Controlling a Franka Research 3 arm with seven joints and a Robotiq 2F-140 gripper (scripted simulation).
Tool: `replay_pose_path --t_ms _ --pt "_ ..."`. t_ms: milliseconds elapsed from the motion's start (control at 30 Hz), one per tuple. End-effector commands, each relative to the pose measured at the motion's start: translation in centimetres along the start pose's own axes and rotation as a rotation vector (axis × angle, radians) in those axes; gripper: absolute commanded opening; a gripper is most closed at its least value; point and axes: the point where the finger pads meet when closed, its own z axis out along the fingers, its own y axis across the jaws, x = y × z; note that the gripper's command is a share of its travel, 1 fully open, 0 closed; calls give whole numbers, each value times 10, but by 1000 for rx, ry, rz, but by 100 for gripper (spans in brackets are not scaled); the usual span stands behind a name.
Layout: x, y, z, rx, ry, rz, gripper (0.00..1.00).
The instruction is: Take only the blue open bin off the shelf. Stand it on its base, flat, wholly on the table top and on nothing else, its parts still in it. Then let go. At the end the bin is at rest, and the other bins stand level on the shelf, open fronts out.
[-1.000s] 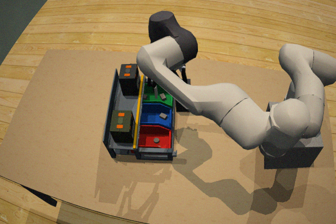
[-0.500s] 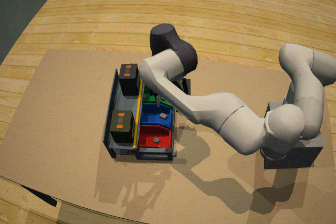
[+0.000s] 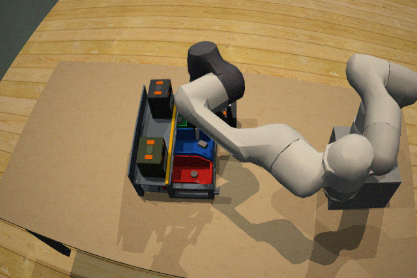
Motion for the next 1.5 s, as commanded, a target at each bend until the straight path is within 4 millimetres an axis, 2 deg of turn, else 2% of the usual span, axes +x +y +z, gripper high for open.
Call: replay_pose_path --t_ms 0,267,1467 --pt "-2 4 0 -12 -5 -3 57" --pt "-2 5 -10 -12 -5 -3 57" --pt "-1 3 -18 -12 -5 -3 57"
